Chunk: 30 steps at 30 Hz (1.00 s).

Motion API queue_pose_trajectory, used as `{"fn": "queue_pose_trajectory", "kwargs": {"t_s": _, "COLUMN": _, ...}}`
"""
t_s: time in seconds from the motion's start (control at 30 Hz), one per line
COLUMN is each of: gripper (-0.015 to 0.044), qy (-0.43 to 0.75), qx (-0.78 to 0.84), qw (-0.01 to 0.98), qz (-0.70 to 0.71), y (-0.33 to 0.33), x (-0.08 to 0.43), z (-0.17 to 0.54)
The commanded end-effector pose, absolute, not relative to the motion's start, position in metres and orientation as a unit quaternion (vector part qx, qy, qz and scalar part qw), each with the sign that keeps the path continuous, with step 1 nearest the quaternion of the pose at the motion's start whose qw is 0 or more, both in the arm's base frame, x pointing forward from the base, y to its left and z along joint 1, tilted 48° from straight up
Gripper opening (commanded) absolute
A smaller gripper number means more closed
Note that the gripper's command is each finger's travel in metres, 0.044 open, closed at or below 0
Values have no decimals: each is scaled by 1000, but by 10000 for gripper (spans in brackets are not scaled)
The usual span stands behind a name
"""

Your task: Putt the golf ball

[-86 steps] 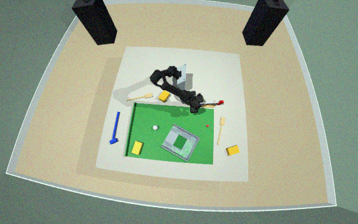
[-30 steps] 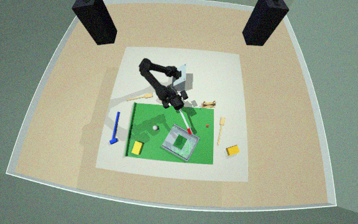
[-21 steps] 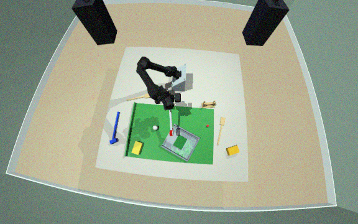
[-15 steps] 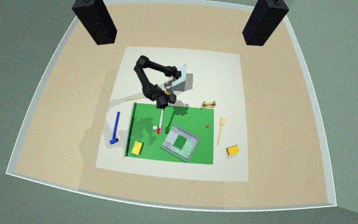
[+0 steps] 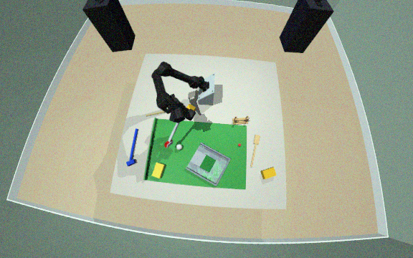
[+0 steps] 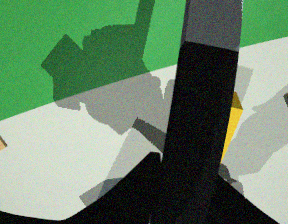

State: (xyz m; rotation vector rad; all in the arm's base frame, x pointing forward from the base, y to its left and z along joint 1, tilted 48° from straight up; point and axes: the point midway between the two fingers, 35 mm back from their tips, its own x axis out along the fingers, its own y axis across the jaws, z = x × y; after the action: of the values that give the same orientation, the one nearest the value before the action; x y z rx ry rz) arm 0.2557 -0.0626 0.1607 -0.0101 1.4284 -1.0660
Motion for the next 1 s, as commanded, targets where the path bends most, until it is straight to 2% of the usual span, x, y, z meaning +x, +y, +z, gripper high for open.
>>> {"fn": "queue_pose_trajectory", "kwargs": {"t_s": 0.0, "gripper": 0, "qy": 623, "qx": -6, "qw": 623, "qz": -473, "y": -68, "x": 257, "z": 159}}
{"fn": "queue_pose_trajectory", "kwargs": {"t_s": 0.23, "gripper": 0, "qy": 651, "qx": -19, "qw": 582, "qz": -487, "y": -91, "x": 256, "z": 137}}
{"fn": "queue_pose_trajectory", "kwargs": {"t_s": 0.97, "gripper": 0, "qy": 651, "qx": -20, "qw": 581, "qz": -487, "y": -112, "x": 253, "z": 118}}
